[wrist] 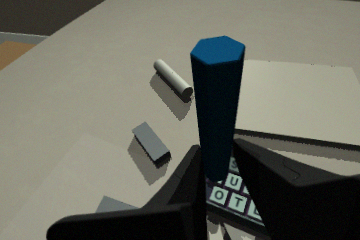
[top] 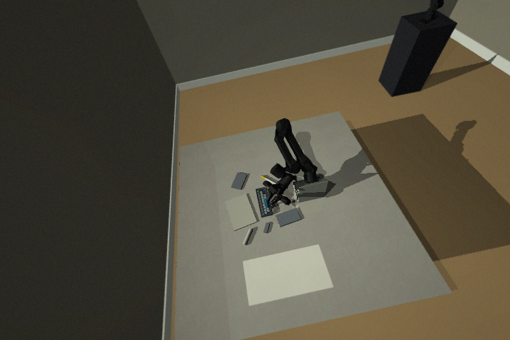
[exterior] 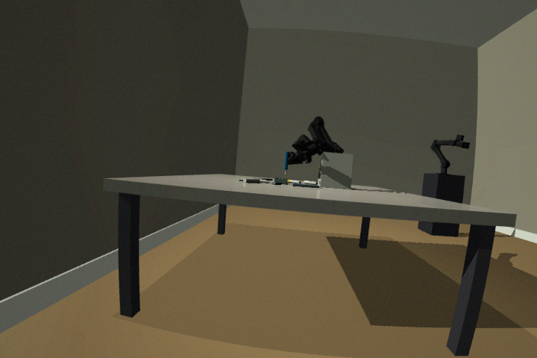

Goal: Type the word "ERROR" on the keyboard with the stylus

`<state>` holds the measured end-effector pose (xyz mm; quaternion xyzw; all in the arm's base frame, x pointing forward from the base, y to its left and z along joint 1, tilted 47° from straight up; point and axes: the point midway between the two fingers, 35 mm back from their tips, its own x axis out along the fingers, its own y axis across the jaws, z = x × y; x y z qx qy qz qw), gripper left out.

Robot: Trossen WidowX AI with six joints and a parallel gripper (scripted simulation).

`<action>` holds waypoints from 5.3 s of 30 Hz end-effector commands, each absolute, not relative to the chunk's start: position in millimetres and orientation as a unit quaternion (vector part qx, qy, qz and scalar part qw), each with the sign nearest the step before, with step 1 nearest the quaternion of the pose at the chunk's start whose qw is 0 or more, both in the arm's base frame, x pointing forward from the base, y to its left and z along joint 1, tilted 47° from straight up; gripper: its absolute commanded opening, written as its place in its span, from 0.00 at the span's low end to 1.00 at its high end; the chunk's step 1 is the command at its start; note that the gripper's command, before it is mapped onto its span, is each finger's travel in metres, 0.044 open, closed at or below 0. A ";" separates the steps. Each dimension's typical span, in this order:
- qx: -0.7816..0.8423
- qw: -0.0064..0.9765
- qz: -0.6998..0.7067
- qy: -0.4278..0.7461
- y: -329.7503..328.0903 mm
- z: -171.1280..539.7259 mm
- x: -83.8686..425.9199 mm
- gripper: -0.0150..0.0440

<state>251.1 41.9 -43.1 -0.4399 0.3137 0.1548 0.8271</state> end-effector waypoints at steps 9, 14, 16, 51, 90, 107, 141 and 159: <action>-0.439 0.826 0.156 0.317 33.7 -36.5 260.5 0.25; -0.438 0.825 0.157 0.320 24.9 -28.6 268.2 0.25; -0.438 0.825 0.157 0.320 21.1 -25.0 271.0 0.25; -0.440 0.829 0.149 0.311 -49.7 59.7 275.3 0.25; -0.440 0.829 0.149 0.311 -63.9 46.2 274.7 0.25; -0.440 0.829 0.150 0.311 -65.7 44.5 278.4 0.39; -0.440 0.829 0.150 0.311 -71.1 39.3 278.6 0.39; -0.440 0.829 0.150 0.312 -75.5 35.1 278.8 0.39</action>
